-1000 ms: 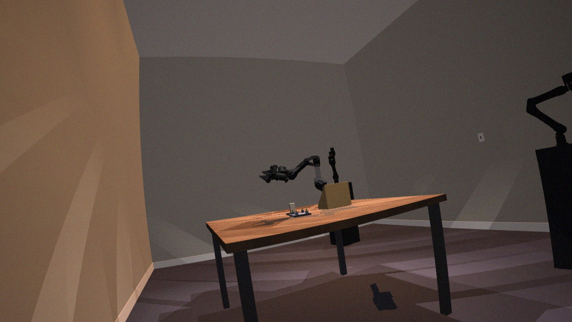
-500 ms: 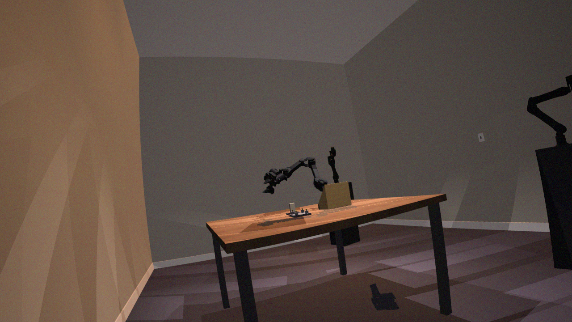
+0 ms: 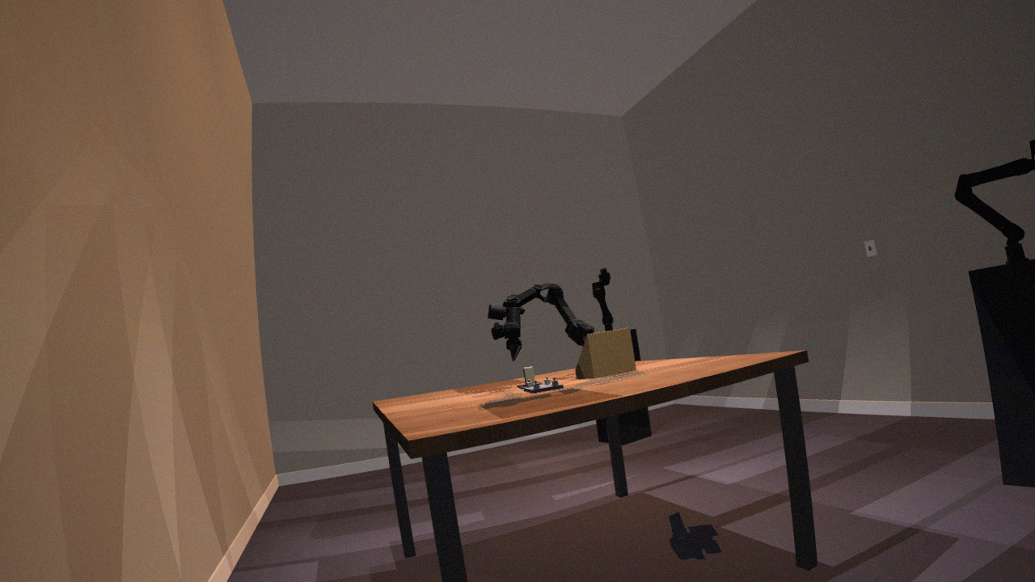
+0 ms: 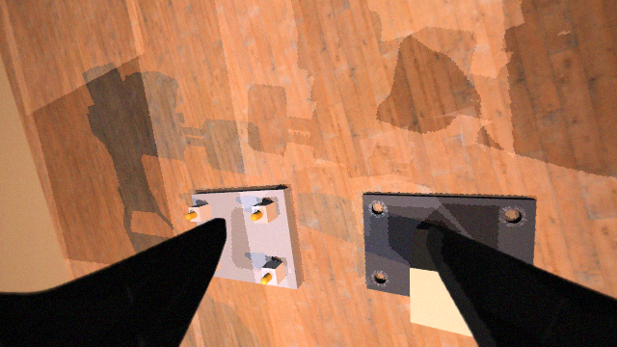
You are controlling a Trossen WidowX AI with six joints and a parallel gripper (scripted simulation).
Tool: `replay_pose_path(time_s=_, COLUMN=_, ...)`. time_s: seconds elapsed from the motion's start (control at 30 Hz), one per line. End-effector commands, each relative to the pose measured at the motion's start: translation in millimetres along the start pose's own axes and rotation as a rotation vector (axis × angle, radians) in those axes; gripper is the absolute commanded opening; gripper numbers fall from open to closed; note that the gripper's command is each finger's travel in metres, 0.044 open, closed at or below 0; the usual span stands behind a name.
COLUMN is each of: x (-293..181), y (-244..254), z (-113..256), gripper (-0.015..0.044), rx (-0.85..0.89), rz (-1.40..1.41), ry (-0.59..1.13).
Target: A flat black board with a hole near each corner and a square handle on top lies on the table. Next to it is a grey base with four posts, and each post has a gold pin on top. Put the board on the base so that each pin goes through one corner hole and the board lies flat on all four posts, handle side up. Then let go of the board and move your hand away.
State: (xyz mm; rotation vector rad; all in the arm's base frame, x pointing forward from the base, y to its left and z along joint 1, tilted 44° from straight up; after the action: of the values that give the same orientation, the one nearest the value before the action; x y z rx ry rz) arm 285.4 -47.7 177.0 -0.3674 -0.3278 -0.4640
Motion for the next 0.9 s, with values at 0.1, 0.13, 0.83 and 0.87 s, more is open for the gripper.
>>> replay_pose_path(time_s=0.1, x=-31.7, y=8.8, z=24.4, gripper=0.044, rx=-0.438, rz=0.147, ry=0.161)
replay_pose_path(time_s=0.13, x=-31.7, y=8.8, z=24.4, gripper=0.044, rx=-0.438, rz=0.147, ry=0.161)
replay_pose_path(time_s=0.83, x=-40.4, y=-13.9, z=-19.3, gripper=0.044, rx=-0.44, rz=0.147, ry=0.16)
replay_pose_path(time_s=0.87, x=-40.4, y=-13.9, z=-19.3, gripper=0.044, rx=-0.44, rz=0.147, ry=0.16)
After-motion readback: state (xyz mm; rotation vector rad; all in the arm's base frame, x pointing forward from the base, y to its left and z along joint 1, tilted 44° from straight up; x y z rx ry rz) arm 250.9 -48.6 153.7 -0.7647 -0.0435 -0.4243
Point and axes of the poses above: the point midway between the two fingers, 35 mm back from their tips, its own z axis back along the fingers, its own y axis across the jaws, x = y × z, the point moved 9 cm from there along z, back along the fingers, and after that the axes turned 1 degree about -z, right-handed, at the moved point
